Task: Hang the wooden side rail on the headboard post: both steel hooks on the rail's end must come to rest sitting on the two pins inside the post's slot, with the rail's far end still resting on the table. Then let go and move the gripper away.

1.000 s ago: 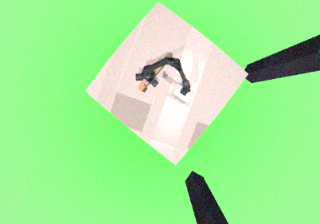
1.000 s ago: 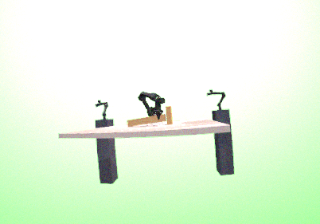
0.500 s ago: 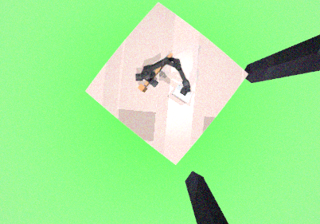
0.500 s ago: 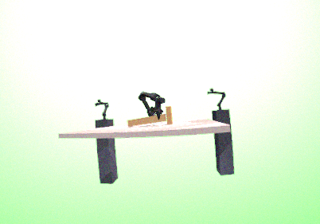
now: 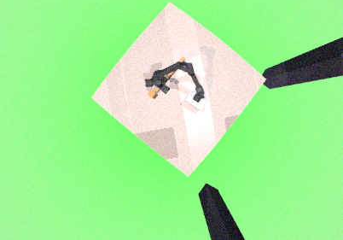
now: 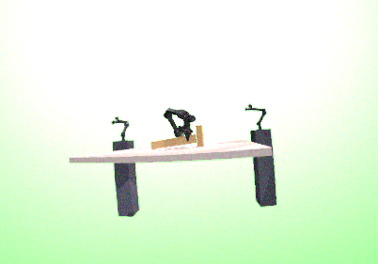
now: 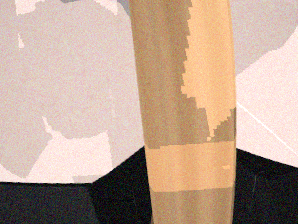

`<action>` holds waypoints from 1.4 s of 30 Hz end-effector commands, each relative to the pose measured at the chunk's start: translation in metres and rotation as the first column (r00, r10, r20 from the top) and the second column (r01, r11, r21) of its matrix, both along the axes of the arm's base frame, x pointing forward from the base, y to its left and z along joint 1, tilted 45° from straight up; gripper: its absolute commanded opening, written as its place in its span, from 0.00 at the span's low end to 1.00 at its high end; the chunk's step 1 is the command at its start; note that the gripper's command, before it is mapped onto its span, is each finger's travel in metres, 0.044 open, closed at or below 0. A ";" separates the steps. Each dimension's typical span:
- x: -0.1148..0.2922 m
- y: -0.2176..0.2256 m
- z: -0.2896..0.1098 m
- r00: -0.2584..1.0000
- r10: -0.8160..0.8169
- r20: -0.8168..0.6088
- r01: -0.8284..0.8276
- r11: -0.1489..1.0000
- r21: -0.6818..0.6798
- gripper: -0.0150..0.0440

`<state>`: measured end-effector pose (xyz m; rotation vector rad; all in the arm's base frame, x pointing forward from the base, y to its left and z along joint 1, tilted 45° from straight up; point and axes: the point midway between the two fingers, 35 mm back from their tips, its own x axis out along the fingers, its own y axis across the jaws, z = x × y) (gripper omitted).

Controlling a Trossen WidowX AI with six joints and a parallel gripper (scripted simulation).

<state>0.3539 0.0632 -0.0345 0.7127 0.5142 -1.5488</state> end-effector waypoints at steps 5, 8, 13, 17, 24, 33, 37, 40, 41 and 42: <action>0.003 0.006 0.001 1.000 0.005 0.013 -0.006 1.000 0.008 0.25; 0.003 0.006 0.001 1.000 0.005 0.013 -0.006 1.000 0.008 0.25; 0.003 0.007 0.001 1.000 0.005 0.013 -0.006 1.000 0.008 0.25; 0.003 0.007 0.001 1.000 0.005 0.013 -0.006 1.000 0.008 0.25; 0.002 0.008 0.000 1.000 0.005 0.013 -0.006 1.000 0.008 0.25; 0.002 0.008 -0.002 1.000 0.005 0.013 -0.006 1.000 0.008 0.25; 0.002 0.008 -0.002 1.000 0.005 0.013 -0.006 1.000 0.008 0.25; 0.002 0.008 -0.003 1.000 0.005 0.013 -0.006 1.000 0.008 0.25; 0.002 0.008 -0.003 1.000 0.005 0.013 -0.006 1.000 0.008 0.25; 0.002 0.008 -0.003 1.000 0.005 0.013 -0.006 1.000 0.008 0.25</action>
